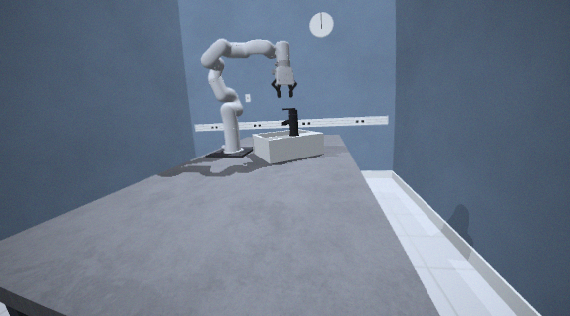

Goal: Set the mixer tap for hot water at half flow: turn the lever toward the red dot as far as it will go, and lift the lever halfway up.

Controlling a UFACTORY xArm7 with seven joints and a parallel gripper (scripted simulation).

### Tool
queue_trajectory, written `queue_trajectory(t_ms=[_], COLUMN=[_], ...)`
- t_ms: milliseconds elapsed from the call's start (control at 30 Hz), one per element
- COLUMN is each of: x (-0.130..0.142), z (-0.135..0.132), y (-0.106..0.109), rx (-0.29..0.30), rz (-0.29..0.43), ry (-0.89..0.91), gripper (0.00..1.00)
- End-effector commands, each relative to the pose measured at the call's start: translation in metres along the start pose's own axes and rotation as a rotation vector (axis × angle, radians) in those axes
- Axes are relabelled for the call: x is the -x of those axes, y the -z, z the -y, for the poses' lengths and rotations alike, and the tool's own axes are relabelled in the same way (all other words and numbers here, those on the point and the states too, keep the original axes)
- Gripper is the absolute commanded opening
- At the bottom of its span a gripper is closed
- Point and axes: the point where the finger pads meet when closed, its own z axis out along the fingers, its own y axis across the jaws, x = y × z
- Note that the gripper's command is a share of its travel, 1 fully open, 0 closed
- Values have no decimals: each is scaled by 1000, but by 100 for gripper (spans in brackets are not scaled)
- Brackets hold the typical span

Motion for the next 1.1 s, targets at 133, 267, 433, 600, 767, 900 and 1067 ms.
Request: queue_trajectory(t_ms=[133, 267, 433, 600, 767, 900, 1067], x=[0, 0, 0, 0, 0, 0, 1], z=[-1, -1, -1, -1, -1, -1, -1], y=[-8, -14, -19, -28, -36, -39, -44], rx=[3, 3, 3, 3, 3, 3, 3], rz=[2, 2, 2, 2, 2, 2, 2], ry=[0, 0, 0, 0, 0, 0, 0], gripper=[70, 70, 70, 70, 70, 70, 70])
